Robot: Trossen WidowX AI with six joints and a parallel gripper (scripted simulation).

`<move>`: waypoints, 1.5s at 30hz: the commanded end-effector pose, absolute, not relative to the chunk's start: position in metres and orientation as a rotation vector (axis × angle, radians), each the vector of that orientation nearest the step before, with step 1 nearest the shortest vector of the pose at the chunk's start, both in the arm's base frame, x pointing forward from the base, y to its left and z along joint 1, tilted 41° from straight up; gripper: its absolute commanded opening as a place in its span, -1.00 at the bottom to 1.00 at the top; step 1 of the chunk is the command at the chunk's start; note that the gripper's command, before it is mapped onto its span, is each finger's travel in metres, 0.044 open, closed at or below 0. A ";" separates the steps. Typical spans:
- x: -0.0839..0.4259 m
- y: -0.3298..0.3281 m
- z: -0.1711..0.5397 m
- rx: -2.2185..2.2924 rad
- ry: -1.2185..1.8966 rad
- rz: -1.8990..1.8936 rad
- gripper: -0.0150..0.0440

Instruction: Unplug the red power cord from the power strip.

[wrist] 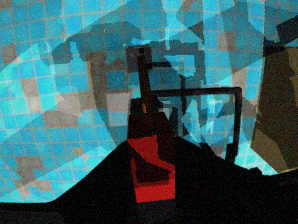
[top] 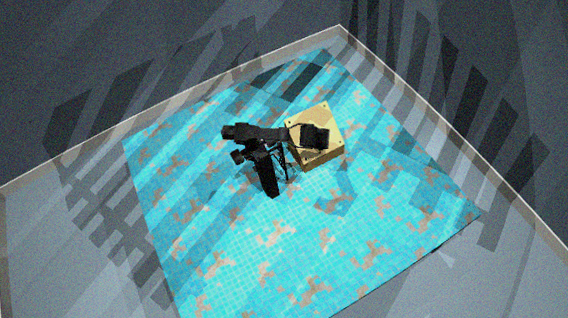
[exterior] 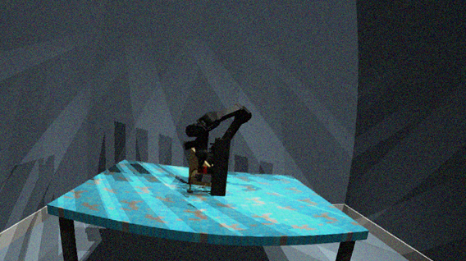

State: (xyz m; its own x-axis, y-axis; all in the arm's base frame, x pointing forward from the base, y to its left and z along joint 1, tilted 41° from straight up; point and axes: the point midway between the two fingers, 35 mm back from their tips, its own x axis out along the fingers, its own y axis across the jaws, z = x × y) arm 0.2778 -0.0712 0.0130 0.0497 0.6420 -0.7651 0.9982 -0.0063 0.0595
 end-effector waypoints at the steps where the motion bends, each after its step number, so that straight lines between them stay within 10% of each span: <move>1: 0.278 -0.071 0.013 1.716 1.655 -0.736 -0.33; 45: 0.281 -0.118 -0.017 1.718 1.653 -0.742 -0.49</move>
State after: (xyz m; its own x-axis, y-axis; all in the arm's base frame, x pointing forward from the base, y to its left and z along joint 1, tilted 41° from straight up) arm 0.2794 -0.0733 0.0046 0.0266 0.7288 -0.6842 0.9991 0.0023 0.0414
